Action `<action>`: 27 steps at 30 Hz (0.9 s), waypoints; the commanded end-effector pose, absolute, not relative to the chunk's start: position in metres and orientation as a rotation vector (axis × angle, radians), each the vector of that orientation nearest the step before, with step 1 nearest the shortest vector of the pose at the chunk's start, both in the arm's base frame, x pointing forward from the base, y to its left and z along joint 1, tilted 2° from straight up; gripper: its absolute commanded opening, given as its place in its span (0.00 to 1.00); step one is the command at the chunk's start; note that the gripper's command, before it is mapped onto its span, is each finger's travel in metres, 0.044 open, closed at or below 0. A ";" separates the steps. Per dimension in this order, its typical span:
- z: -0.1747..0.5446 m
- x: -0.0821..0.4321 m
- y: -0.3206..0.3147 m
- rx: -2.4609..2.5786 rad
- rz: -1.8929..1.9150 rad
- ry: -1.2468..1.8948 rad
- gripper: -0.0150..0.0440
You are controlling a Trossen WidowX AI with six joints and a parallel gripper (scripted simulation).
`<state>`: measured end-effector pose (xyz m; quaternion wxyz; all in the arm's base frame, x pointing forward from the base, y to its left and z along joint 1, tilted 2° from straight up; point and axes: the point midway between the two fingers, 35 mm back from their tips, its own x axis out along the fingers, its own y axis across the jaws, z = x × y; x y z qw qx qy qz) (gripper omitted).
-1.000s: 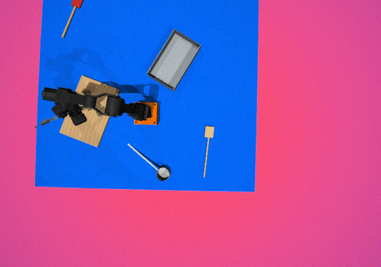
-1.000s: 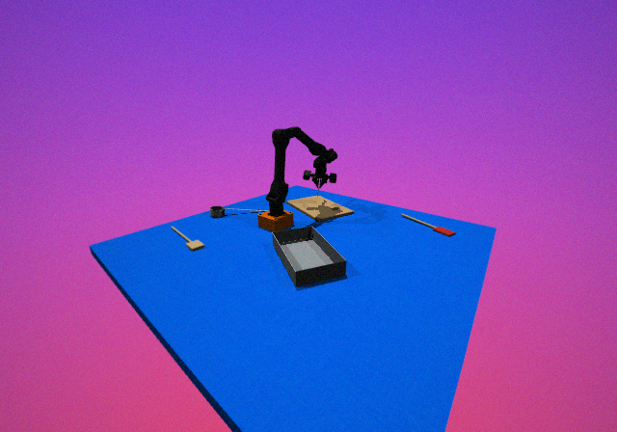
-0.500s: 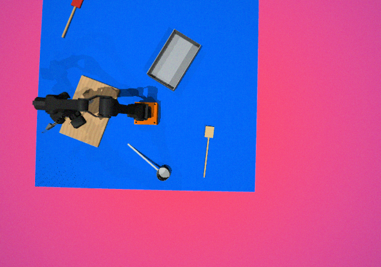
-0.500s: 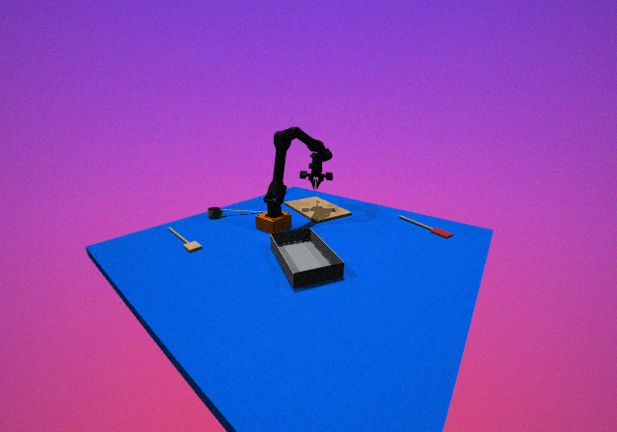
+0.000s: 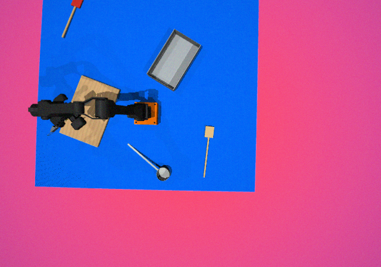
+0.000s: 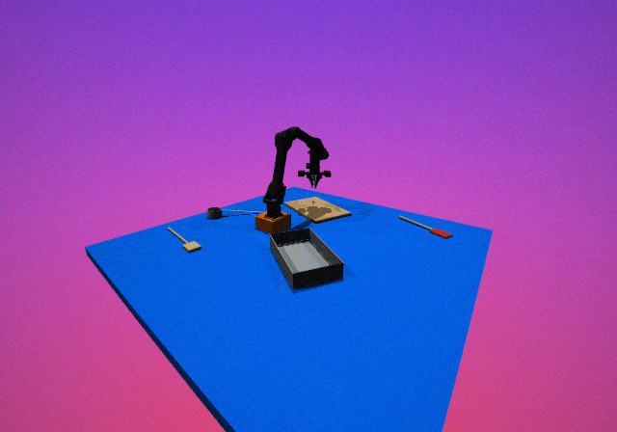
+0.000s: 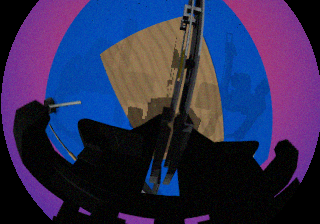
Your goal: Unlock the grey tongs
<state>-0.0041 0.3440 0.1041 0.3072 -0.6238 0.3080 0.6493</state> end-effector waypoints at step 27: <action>0.067 -0.005 0.350 -1.654 1.718 0.802 0.00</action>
